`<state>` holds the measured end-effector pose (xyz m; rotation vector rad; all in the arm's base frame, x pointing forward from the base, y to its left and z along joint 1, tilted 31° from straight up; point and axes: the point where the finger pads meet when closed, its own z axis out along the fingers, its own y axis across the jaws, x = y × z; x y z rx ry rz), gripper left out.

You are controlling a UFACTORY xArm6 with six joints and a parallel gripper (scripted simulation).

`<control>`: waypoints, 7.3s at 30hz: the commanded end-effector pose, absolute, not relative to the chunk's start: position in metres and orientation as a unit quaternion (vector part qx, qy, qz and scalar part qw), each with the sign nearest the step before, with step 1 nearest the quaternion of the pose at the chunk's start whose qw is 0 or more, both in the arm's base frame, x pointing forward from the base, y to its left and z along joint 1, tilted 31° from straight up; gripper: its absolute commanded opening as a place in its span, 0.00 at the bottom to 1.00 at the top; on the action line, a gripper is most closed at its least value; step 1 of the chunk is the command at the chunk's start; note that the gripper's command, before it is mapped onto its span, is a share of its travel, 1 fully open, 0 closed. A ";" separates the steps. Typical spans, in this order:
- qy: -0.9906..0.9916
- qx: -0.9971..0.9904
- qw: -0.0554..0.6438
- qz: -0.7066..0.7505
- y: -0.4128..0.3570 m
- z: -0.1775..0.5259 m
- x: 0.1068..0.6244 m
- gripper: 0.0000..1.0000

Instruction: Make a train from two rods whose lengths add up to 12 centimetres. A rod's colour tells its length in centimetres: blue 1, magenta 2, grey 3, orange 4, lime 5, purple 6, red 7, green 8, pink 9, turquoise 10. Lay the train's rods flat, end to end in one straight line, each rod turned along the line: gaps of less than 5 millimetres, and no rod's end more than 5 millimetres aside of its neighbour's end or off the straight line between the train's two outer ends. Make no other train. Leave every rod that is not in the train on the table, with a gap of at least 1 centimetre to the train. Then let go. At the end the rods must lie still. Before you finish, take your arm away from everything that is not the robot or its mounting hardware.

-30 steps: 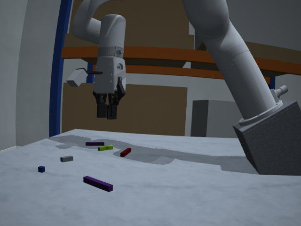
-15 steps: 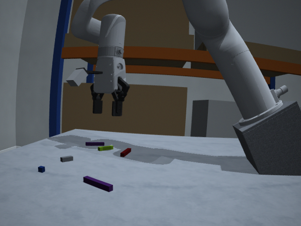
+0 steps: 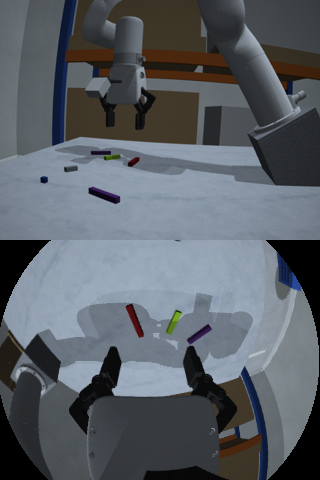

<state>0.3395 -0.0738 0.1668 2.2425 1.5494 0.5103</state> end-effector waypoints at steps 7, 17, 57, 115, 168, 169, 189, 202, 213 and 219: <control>0.645 0.717 0.207 0.165 -0.062 0.142 0.319 0.24; 0.645 0.717 0.207 0.165 -0.062 0.142 0.319 0.24; 0.645 0.717 0.206 0.165 -0.065 0.126 0.328 0.24; 0.645 0.717 0.206 0.165 -0.069 0.097 0.344 0.24; 0.645 0.717 0.206 0.165 -0.069 0.097 0.345 0.24; 0.645 0.717 0.206 0.165 -0.069 0.097 0.345 0.24; 0.645 0.717 0.206 0.165 -0.069 0.097 0.345 0.24; 0.645 0.717 0.206 0.166 -0.069 0.097 0.345 0.24; 0.645 0.717 0.205 0.166 -0.068 0.094 0.347 0.24; 0.645 0.717 0.206 0.165 -0.069 0.093 0.347 0.24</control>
